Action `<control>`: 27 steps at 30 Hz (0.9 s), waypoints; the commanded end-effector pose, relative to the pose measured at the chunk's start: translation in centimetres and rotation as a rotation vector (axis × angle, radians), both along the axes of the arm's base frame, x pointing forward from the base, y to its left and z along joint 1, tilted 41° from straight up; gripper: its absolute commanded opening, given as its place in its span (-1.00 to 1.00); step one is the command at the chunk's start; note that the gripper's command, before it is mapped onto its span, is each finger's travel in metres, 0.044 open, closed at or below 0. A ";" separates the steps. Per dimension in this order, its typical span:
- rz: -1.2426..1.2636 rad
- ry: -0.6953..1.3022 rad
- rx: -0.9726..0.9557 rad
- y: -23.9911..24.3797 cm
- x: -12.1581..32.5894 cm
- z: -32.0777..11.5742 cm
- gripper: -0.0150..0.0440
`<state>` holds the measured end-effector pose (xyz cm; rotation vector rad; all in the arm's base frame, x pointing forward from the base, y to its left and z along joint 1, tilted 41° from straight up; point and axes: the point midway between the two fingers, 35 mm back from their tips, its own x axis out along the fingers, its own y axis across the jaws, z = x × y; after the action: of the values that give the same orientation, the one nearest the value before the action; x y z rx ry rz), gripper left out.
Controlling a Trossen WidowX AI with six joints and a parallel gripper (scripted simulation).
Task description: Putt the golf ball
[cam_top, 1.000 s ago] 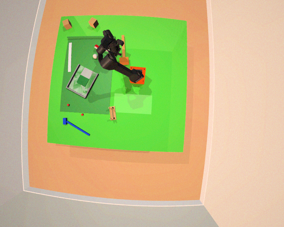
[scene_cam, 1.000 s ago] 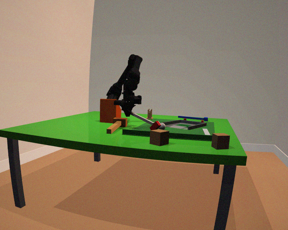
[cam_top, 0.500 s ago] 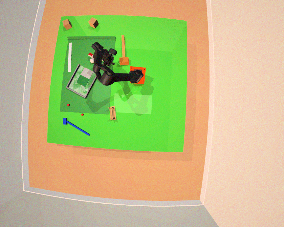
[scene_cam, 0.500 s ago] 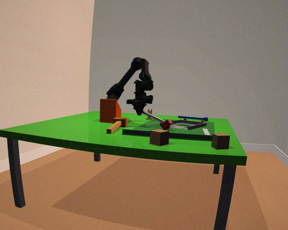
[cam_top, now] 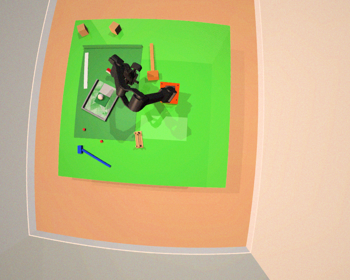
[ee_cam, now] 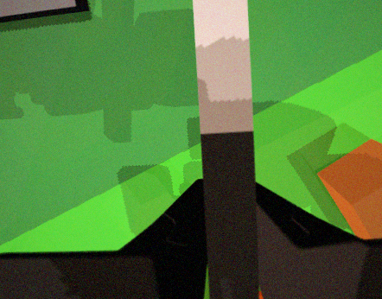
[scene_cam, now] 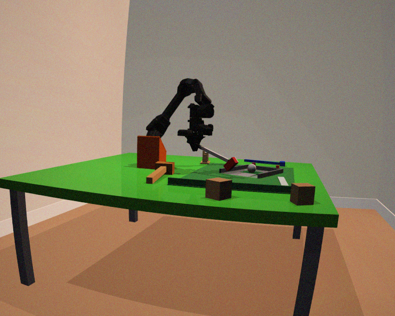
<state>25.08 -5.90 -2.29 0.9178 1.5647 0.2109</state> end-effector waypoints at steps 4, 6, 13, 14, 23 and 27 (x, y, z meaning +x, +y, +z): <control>-0.005 -0.025 -0.018 -1.9 0.2 2.1 -0.49; -0.008 -0.017 -0.010 -1.4 0.2 1.5 -0.49; -0.008 -0.017 -0.010 -1.4 0.2 1.5 -0.49; -0.008 -0.017 -0.010 -1.4 0.2 1.5 -0.49; -0.008 -0.017 -0.010 -1.4 0.2 1.5 -0.49; -0.008 -0.017 -0.010 -1.4 0.2 1.5 -0.49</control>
<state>25.22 -7.24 -0.76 0.9113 1.5477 0.2075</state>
